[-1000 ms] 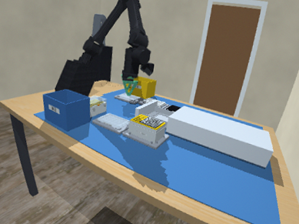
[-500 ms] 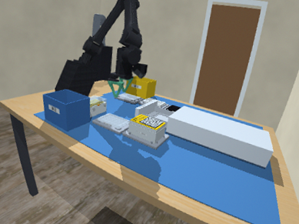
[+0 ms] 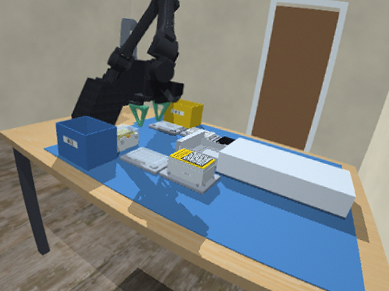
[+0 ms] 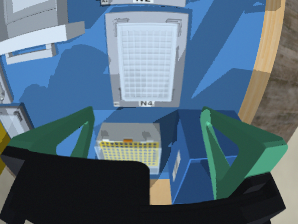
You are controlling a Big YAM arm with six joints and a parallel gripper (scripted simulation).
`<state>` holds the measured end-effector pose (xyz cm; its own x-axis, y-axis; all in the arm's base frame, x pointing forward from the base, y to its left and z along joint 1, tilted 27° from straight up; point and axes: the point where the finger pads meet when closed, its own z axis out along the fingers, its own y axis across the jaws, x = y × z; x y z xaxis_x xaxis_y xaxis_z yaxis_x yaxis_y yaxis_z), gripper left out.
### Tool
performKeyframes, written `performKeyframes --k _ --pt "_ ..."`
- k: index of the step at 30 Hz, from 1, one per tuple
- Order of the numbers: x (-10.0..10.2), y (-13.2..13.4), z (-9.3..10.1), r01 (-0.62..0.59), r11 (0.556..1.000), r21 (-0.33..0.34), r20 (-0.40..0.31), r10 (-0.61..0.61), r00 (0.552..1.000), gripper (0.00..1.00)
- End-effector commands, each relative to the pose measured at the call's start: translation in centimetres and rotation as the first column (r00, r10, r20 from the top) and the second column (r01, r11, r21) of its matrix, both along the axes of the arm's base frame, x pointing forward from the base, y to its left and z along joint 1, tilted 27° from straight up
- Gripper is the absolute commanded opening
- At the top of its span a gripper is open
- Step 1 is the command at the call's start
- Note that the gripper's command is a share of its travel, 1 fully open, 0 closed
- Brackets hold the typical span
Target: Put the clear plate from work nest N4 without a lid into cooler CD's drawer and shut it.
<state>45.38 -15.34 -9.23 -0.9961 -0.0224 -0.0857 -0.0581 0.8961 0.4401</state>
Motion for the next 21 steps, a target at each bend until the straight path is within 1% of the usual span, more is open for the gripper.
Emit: performKeyframes --k 1,2,7,8,9,11,13,15,18,21 --pt "2.3 -0.4 1.0 0.003 1.0 -0.016 0.024 -0.003 1.0 1.0" --pt "1.5 -0.9 1.1 0.01 1.0 -0.017 0.032 -0.01 0.999 1.0" --pt "1.5 -0.9 1.1 0.01 1.0 -0.017 0.032 -0.01 0.999 1.0" --pt "2.3 -0.3 0.5 0.003 1.0 -0.017 0.026 -0.003 1.0 1.0" --pt "2.2 -0.2 0.2 0.003 1.0 -0.019 0.031 -0.003 1.0 1.0" --pt "1.7 0.2 -0.3 0.003 1.0 -0.013 0.021 -0.003 1.0 1.0" --pt "1.7 0.2 -0.3 0.003 1.0 -0.013 0.021 -0.003 1.0 1.0" --pt "1.3 0.5 -0.5 0.003 1.0 -0.01 0.016 -0.003 1.0 1.0" --pt "0.6 1.0 -1.4 0.003 1.0 -0.002 -0.001 -0.003 1.0 1.0" --pt "0.7 1.2 -1.8 0.003 1.0 -0.001 -0.001 -0.003 1.0 1.0"
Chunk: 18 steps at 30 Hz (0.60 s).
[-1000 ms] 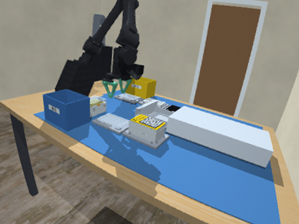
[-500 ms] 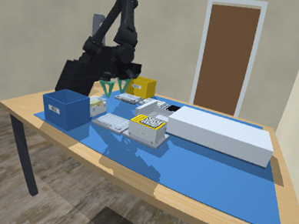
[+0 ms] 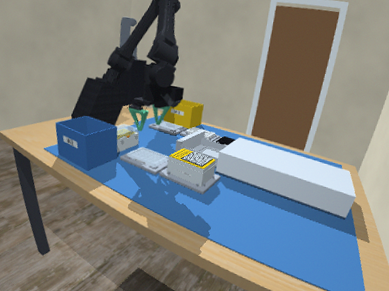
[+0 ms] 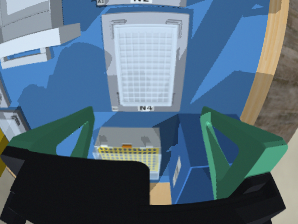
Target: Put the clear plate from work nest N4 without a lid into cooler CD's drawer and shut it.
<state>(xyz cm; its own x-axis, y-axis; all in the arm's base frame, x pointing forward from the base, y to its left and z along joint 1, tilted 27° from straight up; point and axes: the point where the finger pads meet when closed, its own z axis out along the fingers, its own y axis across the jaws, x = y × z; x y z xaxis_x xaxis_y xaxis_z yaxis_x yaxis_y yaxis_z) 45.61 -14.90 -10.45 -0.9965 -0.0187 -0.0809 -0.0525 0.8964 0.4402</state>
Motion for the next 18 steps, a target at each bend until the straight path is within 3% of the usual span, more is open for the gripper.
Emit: performKeyframes --k 1,10,12,18 --pt "0.4 0.9 -0.7 -0.001 1.0 -0.001 0.004 0.001 1.0 1.0" --pt "0.9 1.1 -0.6 -0.001 1.0 -0.008 0.022 0.001 1.0 1.0" --pt "0.5 1.4 -1.7 -0.001 1.0 0.0 0.004 0.001 1.0 1.0" --pt "0.5 1.8 -2.4 -0.001 1.0 0.0 0.004 0.001 1.0 1.0"
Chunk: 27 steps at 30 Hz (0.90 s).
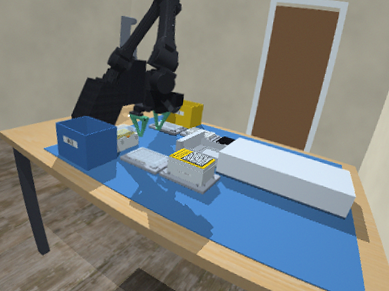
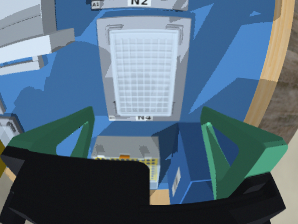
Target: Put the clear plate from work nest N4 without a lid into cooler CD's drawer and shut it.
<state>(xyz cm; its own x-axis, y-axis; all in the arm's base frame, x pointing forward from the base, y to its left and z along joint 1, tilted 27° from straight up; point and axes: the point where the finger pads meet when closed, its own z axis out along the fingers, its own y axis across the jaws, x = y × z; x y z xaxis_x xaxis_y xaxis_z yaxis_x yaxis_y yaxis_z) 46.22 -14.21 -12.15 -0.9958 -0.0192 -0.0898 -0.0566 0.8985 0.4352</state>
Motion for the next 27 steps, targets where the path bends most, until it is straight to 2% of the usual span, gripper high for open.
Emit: performKeyframes --k 1,8,9,11,20,26,27 --pt "-0.1 1.1 -0.9 -0.001 1.0 0.005 -0.005 0.001 1.0 1.0" --pt "0.1 1.4 -1.2 -0.001 1.0 0.003 0.001 0.001 1.0 1.0" --pt "0.6 1.2 -0.3 -0.001 1.0 -0.006 0.021 0.001 1.0 1.0" --pt "0.0 1.6 -1.8 -0.001 1.0 0.005 -0.005 0.001 1.0 1.0" --pt "0.0 2.2 -2.9 -0.001 1.0 0.006 -0.005 0.001 1.0 1.0" --pt "0.4 2.3 -2.8 -0.001 1.0 0.001 0.006 0.001 1.0 1.0" --pt "0.0 2.5 -3.5 -0.001 1.0 0.006 -0.005 0.001 1.0 1.0"
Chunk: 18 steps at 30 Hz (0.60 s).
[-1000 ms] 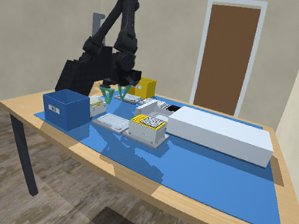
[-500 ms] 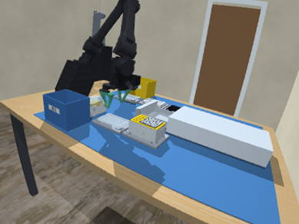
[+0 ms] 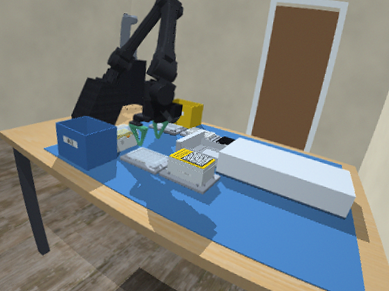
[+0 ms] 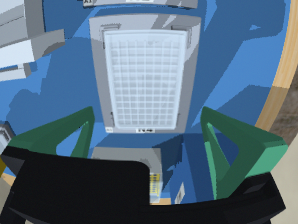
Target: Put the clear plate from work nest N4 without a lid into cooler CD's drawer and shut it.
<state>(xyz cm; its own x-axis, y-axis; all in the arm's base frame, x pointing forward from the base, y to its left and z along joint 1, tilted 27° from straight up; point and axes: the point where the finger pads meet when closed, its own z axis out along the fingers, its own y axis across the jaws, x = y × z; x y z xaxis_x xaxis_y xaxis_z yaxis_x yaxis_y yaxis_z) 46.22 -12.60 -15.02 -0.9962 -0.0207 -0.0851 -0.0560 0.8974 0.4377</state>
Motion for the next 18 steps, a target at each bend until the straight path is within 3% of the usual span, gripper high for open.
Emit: performKeyframes --k 1,18 --pt "0.1 0.9 -0.8 0.001 1.0 0.003 -0.001 -0.001 1.0 1.0" --pt "0.1 1.8 -2.5 0.001 1.0 0.004 -0.001 -0.001 1.0 1.0"
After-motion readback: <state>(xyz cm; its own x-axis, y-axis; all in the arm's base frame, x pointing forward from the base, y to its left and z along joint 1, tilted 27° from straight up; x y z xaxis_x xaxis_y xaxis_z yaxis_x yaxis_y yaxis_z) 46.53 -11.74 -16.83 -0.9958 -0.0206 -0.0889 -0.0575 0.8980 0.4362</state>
